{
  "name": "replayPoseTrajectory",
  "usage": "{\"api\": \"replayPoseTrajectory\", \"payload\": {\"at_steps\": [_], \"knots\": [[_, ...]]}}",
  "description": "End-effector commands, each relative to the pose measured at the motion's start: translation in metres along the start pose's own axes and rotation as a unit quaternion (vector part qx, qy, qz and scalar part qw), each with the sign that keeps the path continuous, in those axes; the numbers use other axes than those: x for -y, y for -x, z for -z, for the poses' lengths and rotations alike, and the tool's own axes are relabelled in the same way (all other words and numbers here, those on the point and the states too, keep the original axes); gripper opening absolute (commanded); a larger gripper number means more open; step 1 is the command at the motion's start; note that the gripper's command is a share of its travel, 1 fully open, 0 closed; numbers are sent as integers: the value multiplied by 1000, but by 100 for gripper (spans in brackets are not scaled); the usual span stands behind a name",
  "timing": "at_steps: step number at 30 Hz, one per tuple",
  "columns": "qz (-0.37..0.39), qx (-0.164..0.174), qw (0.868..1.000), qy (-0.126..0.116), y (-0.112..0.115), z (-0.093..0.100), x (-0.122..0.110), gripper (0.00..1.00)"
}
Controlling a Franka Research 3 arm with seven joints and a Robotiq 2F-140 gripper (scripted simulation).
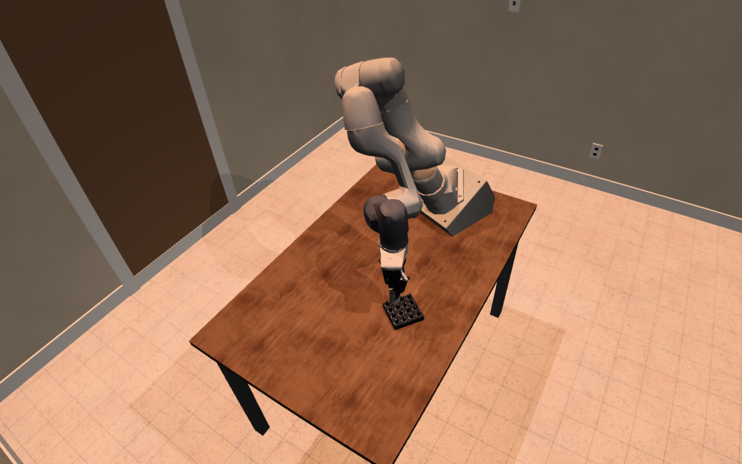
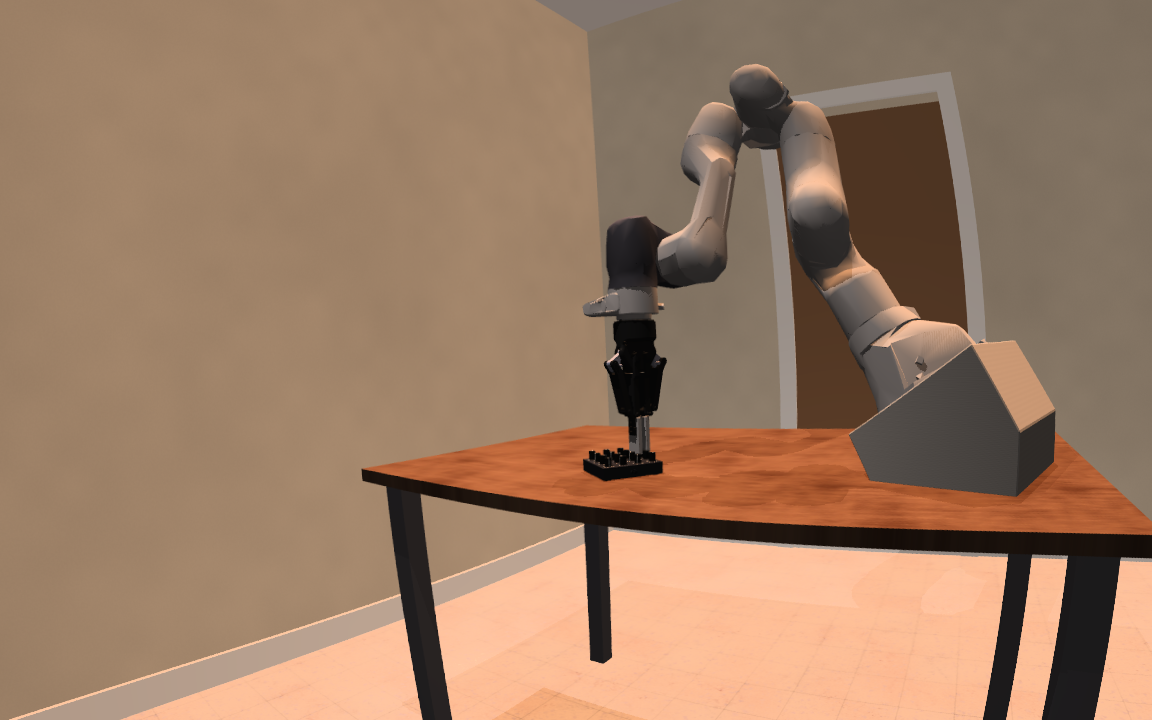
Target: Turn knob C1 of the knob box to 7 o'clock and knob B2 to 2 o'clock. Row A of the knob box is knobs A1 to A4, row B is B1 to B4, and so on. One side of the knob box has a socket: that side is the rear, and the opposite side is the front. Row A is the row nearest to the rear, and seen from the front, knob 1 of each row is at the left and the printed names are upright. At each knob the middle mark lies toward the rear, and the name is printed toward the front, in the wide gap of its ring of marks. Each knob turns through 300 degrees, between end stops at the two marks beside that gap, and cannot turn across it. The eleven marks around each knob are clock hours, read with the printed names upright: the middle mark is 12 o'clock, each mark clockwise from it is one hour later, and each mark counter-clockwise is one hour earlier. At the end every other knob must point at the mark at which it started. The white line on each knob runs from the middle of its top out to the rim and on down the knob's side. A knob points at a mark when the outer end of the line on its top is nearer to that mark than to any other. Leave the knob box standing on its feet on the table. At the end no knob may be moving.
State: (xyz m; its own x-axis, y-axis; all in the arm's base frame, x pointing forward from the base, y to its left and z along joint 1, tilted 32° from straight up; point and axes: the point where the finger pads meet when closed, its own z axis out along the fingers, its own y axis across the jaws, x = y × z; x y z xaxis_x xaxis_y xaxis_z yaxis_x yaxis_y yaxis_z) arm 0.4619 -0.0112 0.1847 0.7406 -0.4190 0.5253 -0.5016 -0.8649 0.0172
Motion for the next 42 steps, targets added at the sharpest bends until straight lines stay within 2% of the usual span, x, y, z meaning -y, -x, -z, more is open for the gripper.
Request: {"api": "replayPoseTrajectory", "payload": {"at_steps": [1,28,42], "knots": [[0,-1,1000,-1,0,0,1,5],[4,-1,1000,-1,0,0,1,5],[68,-1,998,-1,0,0,1,5]]}}
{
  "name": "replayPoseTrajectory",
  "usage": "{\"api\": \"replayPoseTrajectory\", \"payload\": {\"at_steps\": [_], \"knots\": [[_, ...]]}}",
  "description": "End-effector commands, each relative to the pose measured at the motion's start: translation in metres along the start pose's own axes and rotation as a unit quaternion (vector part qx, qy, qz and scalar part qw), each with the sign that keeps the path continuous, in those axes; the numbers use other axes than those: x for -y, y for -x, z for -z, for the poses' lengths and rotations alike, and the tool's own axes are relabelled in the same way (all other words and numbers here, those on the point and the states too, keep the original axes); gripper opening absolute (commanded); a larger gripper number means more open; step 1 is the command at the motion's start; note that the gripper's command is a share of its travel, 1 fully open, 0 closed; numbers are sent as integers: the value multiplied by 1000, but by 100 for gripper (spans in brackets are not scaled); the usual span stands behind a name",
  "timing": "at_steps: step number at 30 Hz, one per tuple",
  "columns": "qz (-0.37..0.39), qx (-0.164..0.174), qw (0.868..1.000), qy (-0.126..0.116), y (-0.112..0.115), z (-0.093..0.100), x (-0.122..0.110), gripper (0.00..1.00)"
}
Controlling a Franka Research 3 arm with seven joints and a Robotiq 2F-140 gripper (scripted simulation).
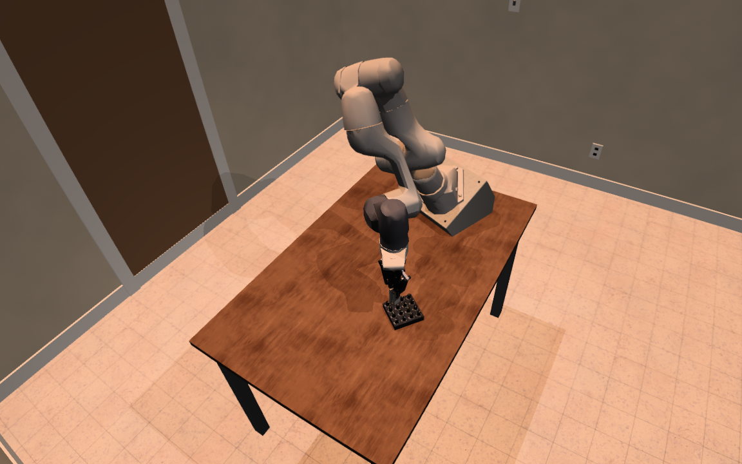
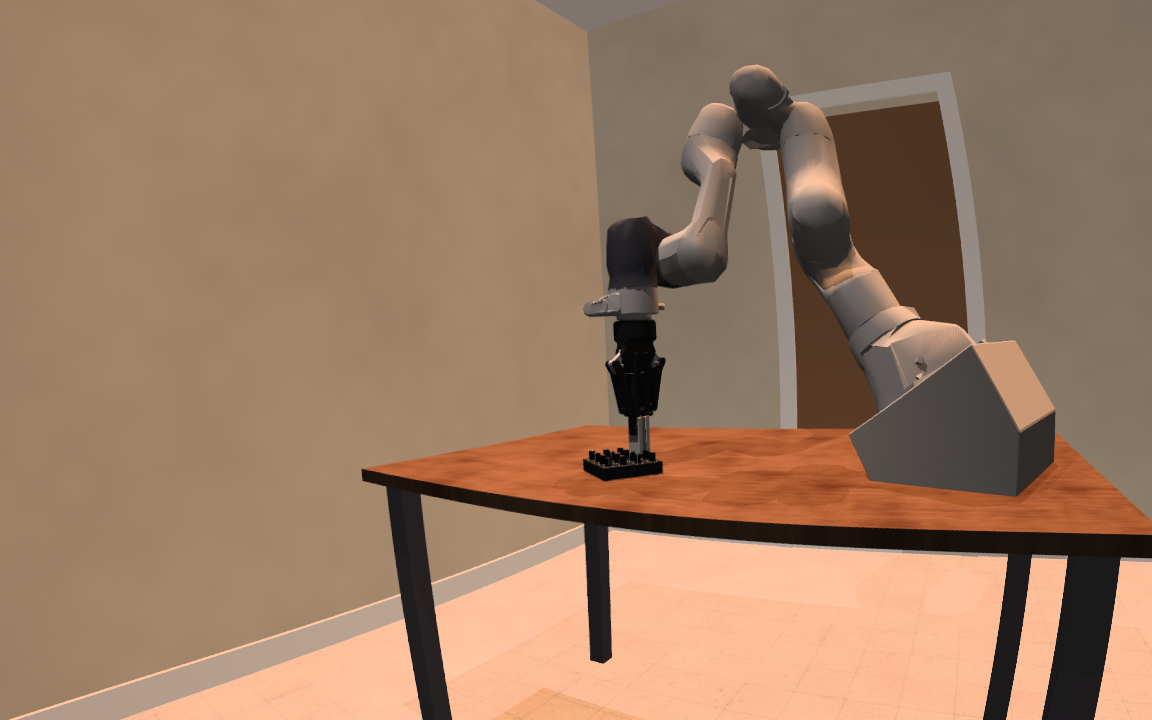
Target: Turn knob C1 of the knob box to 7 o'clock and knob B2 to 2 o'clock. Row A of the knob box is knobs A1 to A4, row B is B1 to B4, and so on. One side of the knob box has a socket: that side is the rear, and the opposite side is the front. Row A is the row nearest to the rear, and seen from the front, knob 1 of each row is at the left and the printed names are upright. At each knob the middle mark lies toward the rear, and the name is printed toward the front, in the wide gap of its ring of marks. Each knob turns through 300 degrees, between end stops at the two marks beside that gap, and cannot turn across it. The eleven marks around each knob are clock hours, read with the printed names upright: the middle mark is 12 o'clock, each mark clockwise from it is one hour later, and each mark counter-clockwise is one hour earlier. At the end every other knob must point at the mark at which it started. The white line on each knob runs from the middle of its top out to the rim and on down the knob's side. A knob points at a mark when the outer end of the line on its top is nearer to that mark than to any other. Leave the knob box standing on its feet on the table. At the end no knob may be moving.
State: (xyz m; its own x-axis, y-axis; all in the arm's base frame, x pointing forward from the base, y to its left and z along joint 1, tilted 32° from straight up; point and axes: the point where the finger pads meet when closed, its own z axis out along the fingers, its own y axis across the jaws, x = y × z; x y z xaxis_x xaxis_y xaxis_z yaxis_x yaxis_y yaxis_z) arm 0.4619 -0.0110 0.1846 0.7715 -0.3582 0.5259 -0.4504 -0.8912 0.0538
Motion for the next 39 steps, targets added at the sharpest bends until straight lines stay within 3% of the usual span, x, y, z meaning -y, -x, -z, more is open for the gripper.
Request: {"api": "replayPoseTrajectory", "payload": {"at_steps": [1,16,33,39], "knots": [[43,1,999,-1,0,0,1,5],[172,1,985,-1,0,0,1,5],[298,0,954,-1,0,0,1,5],[353,0,936,-1,0,0,1,5]]}}
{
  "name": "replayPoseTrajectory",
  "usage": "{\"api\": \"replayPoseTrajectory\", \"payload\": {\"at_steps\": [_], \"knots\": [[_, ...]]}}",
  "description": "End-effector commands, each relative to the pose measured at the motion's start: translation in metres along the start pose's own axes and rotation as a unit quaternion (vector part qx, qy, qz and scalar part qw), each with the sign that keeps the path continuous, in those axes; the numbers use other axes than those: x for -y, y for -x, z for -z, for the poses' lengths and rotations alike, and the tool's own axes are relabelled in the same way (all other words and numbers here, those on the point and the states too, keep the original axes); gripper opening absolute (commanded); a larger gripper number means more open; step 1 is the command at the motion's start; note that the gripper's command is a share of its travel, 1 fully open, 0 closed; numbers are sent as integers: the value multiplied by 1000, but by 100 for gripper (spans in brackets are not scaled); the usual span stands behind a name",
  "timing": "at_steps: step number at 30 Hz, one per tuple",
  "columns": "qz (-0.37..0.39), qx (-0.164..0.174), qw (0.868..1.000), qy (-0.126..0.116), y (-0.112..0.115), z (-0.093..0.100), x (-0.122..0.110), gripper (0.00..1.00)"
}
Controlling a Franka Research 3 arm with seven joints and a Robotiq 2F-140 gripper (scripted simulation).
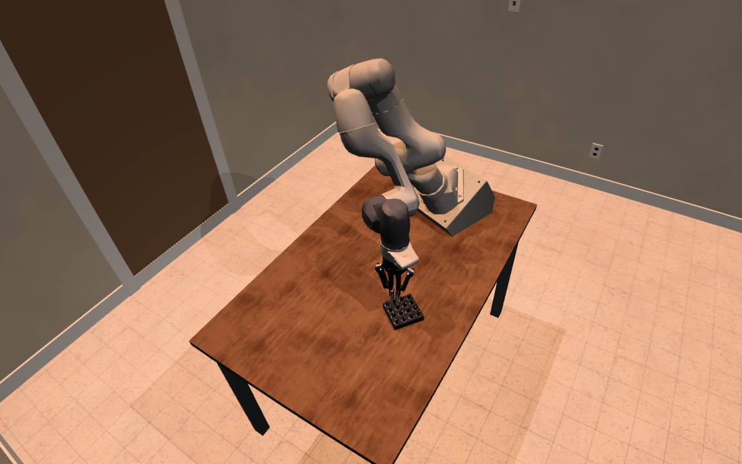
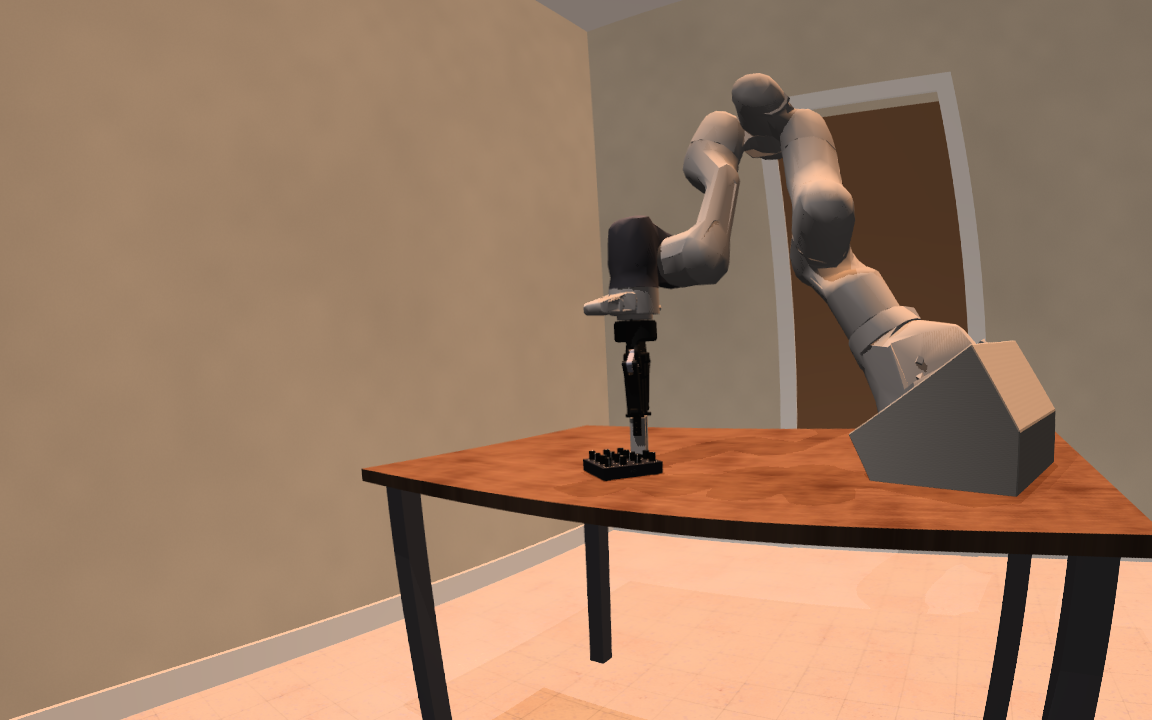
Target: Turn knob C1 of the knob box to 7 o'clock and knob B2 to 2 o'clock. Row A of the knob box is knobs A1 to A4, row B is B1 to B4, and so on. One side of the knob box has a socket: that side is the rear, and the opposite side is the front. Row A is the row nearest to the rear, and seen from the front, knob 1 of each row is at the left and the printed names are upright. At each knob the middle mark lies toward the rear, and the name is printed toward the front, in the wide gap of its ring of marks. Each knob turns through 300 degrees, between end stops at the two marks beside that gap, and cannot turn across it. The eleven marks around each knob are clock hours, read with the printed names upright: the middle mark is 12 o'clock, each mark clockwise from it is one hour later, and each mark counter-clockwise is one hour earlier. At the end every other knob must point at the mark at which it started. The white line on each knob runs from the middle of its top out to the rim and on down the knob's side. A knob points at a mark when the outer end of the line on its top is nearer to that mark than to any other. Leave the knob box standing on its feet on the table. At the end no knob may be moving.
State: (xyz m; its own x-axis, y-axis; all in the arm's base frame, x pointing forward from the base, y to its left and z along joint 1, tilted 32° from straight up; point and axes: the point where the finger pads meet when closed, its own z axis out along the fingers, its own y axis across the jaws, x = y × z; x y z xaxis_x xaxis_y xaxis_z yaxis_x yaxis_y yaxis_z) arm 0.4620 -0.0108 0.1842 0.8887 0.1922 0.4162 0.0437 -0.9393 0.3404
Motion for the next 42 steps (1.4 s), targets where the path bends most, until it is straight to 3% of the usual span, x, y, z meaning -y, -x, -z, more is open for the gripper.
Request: {"api": "replayPoseTrajectory", "payload": {"at_steps": [1,17,36,37,42], "knots": [[78,3,997,-6,-1,0,0,5],[157,3,988,-6,-1,0,0,5],[163,3,987,-6,-1,0,0,5],[163,3,987,-6,-1,0,0,12],[163,3,987,-6,-1,0,0,12]]}}
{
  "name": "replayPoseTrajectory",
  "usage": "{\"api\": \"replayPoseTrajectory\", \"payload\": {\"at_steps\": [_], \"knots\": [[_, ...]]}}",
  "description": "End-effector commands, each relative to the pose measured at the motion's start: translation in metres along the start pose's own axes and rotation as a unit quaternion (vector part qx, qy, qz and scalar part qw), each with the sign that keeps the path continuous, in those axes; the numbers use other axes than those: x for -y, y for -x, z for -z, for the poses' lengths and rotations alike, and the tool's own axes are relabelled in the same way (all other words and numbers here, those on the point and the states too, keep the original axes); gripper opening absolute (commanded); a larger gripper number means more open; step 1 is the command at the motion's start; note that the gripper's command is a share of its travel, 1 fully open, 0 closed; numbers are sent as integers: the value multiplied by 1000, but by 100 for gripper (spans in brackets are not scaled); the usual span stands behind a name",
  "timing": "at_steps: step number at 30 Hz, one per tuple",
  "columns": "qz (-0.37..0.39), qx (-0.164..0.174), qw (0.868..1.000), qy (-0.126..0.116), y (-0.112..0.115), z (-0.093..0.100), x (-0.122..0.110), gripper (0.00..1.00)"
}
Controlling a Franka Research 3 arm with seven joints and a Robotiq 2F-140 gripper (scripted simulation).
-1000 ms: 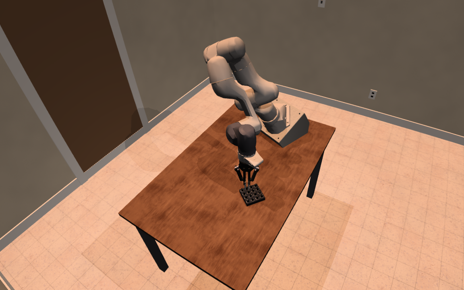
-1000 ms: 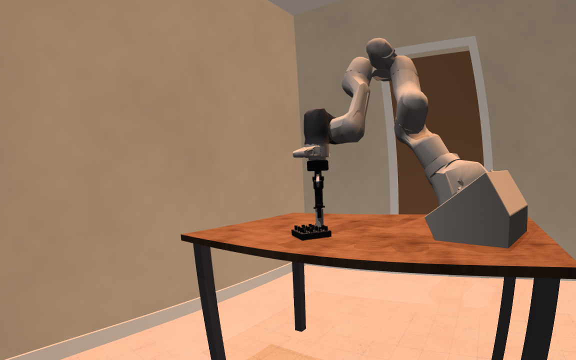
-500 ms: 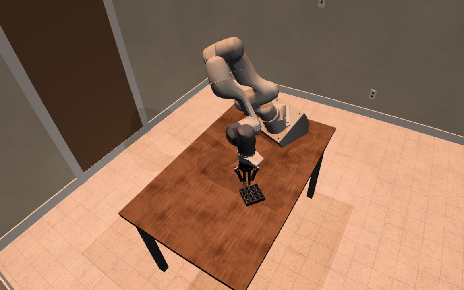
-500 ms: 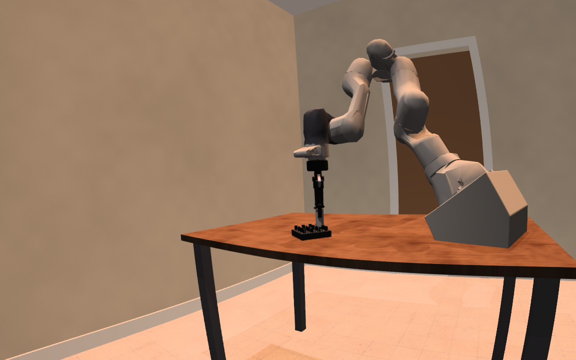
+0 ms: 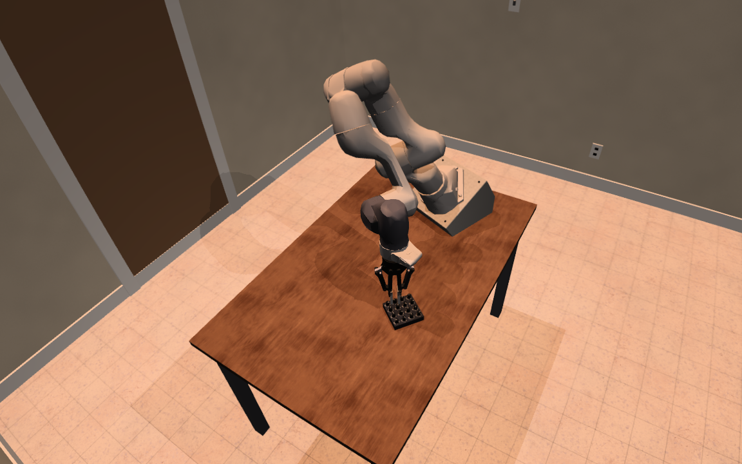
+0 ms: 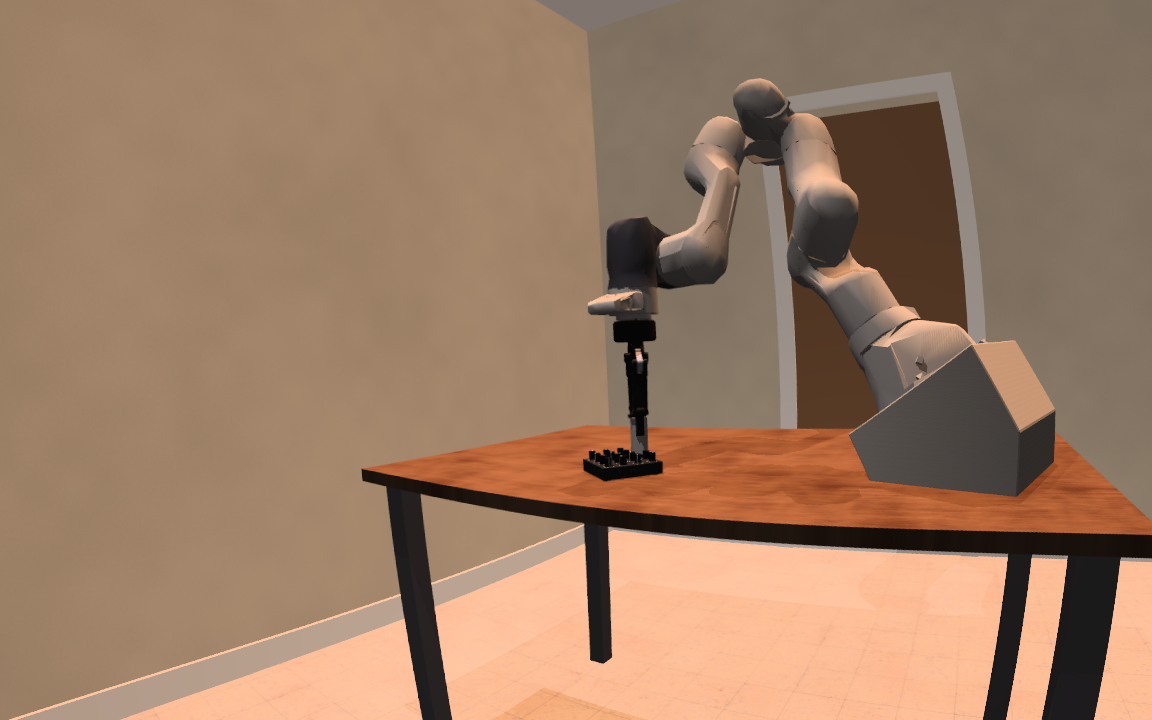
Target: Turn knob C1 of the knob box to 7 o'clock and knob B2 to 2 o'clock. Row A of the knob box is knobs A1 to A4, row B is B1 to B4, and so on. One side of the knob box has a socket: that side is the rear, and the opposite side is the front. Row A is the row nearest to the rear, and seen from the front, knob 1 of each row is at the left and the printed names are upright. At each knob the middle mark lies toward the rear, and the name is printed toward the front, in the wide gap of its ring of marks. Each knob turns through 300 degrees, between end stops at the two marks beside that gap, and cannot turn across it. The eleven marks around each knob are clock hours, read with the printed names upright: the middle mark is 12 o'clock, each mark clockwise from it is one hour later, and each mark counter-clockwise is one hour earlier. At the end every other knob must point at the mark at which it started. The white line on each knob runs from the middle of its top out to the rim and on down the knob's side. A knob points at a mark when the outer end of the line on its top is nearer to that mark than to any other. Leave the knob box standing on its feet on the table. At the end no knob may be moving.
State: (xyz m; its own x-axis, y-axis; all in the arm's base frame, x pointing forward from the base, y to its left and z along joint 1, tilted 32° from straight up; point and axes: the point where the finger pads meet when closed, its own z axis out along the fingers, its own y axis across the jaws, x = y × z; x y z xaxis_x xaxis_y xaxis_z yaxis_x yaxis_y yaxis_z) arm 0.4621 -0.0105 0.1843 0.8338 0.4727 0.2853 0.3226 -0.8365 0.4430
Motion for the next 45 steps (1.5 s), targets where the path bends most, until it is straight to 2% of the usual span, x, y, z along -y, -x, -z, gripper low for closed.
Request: {"api": "replayPoseTrajectory", "payload": {"at_steps": [1,20,35,45], "knots": [[6,-1,1000,0,-1,0,0,12],[6,-1,1000,0,-1,1,0,12],[6,-1,1000,0,-1,36,0,12],[6,-1,1000,0,-1,38,0,12]]}}
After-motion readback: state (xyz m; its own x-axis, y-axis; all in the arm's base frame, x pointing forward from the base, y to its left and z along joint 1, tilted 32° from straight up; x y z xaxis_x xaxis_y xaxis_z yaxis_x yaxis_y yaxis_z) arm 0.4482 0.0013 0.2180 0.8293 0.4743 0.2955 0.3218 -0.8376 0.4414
